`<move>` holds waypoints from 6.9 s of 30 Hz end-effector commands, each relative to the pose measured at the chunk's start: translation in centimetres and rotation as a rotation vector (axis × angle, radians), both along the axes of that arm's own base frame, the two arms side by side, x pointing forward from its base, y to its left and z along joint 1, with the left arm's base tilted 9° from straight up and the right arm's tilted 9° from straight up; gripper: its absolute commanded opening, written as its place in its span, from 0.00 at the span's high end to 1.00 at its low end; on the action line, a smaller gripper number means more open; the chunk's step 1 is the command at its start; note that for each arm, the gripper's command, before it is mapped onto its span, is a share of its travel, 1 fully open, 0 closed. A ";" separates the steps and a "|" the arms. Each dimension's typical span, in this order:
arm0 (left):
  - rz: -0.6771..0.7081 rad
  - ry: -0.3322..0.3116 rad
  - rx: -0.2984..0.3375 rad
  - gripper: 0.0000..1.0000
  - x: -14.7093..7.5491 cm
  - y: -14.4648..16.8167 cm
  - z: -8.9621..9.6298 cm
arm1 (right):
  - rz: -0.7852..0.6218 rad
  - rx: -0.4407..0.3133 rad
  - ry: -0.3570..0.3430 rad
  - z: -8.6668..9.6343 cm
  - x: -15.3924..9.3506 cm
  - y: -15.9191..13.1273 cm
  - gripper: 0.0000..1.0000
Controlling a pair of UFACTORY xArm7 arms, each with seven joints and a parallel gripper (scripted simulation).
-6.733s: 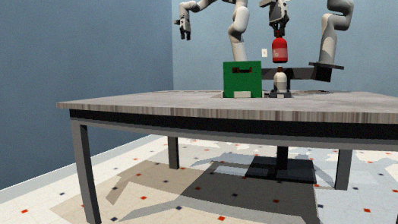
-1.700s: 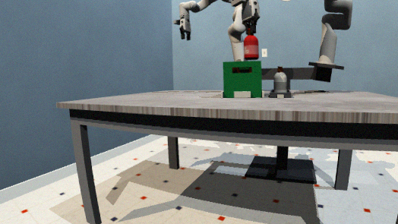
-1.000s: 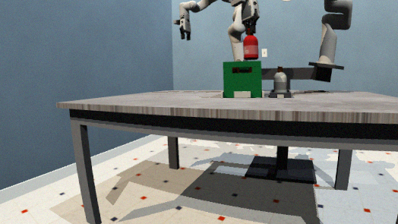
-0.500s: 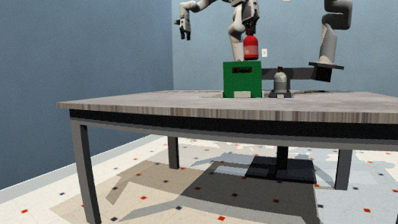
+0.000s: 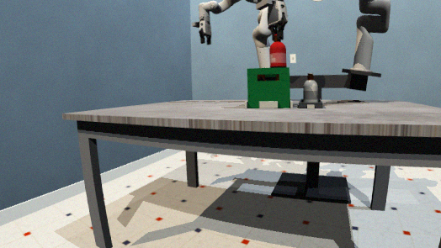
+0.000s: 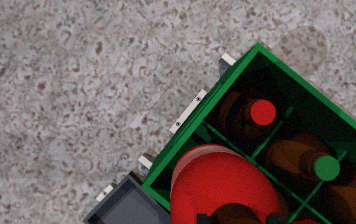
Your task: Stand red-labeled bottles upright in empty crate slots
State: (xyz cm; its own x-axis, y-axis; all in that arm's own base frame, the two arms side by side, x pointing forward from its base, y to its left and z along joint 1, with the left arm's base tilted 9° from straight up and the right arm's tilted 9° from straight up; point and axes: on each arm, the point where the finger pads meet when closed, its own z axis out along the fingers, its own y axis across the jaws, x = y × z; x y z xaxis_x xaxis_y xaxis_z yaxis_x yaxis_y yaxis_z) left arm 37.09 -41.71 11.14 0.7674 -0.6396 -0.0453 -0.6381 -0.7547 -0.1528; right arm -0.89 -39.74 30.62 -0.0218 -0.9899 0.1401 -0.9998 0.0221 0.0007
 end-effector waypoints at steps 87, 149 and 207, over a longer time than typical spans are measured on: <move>-0.001 -0.003 -0.004 1.00 0.4 0.6 -4.8 | 0.000 -0.004 -0.001 0.2 0.0 -0.1 0.00; -0.001 -0.003 -0.004 1.00 0.5 0.9 -7.1 | 0.000 -0.004 -0.001 0.2 0.0 -0.1 0.00; -0.001 -0.003 -0.004 1.00 0.7 1.4 -10.3 | 0.000 -0.004 -0.001 0.2 0.0 -0.1 0.00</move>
